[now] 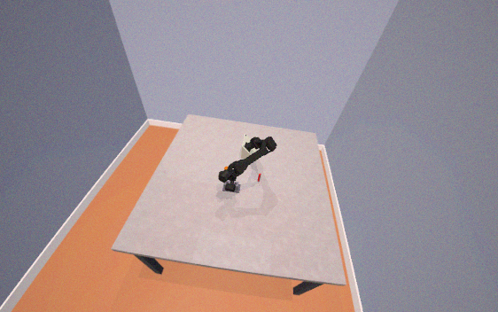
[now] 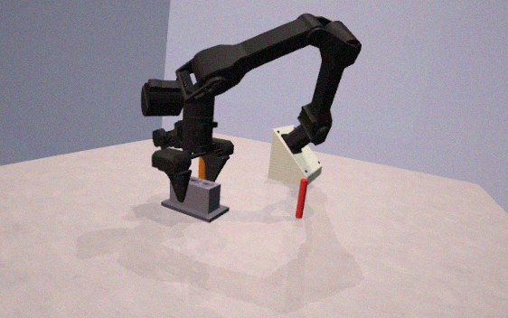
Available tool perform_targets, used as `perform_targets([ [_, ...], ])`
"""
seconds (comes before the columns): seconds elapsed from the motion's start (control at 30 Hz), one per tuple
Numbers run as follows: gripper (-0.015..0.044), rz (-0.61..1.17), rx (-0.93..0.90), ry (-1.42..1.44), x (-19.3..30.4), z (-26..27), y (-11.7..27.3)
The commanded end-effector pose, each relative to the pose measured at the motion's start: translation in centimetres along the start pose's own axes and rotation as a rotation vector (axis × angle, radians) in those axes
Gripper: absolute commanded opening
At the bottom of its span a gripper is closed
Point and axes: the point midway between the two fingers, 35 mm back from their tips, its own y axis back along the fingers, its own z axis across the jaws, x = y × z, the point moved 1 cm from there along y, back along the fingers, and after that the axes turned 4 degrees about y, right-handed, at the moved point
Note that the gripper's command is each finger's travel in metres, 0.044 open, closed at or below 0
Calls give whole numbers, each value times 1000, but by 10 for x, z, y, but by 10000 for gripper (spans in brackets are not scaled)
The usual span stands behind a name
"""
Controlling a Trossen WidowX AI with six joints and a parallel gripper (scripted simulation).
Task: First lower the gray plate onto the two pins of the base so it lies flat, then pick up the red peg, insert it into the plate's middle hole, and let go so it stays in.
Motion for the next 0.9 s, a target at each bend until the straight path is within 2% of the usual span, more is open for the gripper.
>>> perform_targets([
  [0.0,440,-12,-11,3,-5,5,37],
  [0.1,440,-10,-9,0,-4,4,89],
  [0.17,440,-7,-9,0,-2,0,112],
  [0.43,440,-7,-9,4,-1,2,115],
  [0.87,440,-5,-5,317,158,-52,121],
])
